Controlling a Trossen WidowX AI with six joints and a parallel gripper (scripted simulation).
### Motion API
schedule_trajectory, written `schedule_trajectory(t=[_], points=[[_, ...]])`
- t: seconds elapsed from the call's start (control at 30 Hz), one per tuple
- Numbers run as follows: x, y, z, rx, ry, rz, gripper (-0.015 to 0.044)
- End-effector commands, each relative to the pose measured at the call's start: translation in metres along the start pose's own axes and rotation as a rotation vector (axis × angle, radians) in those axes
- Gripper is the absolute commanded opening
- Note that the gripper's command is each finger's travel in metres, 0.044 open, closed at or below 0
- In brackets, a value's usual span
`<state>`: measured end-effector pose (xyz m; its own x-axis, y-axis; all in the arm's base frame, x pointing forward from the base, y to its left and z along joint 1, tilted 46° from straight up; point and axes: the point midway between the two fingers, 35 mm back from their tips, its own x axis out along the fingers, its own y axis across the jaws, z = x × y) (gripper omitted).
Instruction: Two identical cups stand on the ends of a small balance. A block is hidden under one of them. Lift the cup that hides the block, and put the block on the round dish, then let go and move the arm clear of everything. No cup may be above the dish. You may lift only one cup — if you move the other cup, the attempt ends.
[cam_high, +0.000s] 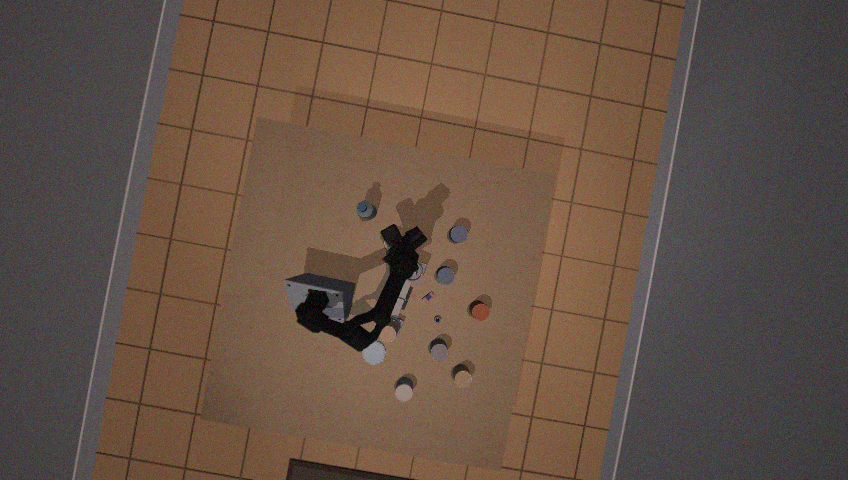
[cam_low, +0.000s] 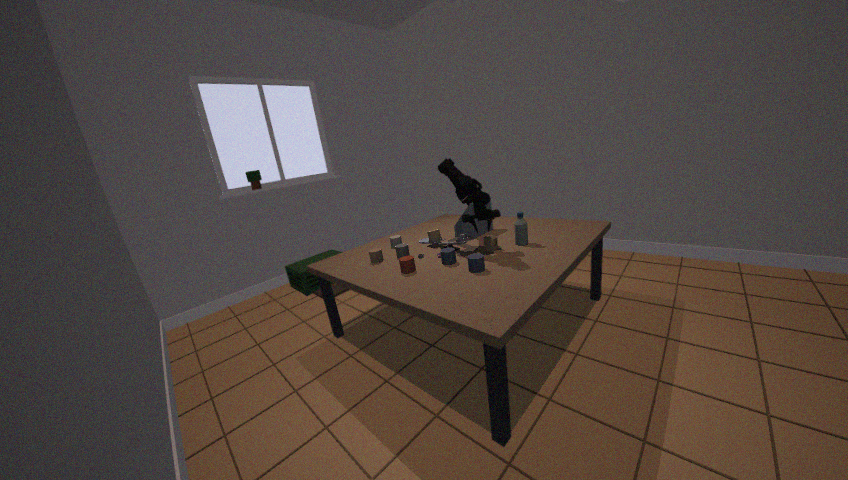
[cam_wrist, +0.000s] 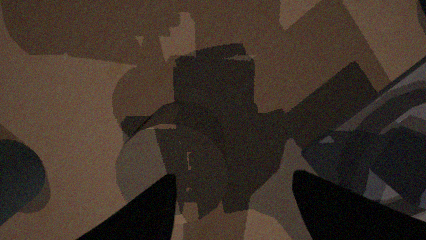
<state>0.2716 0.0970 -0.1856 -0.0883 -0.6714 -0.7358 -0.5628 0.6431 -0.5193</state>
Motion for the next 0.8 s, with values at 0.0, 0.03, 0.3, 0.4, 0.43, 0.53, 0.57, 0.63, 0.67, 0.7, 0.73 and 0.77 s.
schedule_trajectory(t=[0.0,0.03,0.3,0.4,0.43,0.53,0.57,0.63,0.67,0.7,0.73,0.77], points=[[-0.006,-0.009,0.002,0.144,-0.009,-0.003,0.0260],[-0.007,-0.011,0.002,0.179,-0.009,-0.004,0.0260],[-0.012,-0.025,0.003,0.455,-0.010,-0.009,0.0260],[-0.014,-0.030,0.003,0.559,-0.010,-0.011,0.0260],[-0.014,-0.032,0.003,0.593,-0.011,-0.012,0.0260],[-0.016,-0.037,0.003,0.697,-0.011,-0.014,0.0260],[-0.017,-0.039,0.003,0.732,-0.012,-0.014,0.0260],[-0.018,-0.042,0.003,0.801,-0.012,-0.016,0.0260],[-0.018,-0.044,0.003,0.835,-0.013,-0.016,0.0260],[-0.019,-0.046,0.003,0.870,-0.013,-0.017,0.0260],[-0.019,-0.048,0.003,0.904,-0.014,-0.018,0.0260],[-0.020,-0.049,0.003,0.939,-0.014,-0.018,0.0260]])
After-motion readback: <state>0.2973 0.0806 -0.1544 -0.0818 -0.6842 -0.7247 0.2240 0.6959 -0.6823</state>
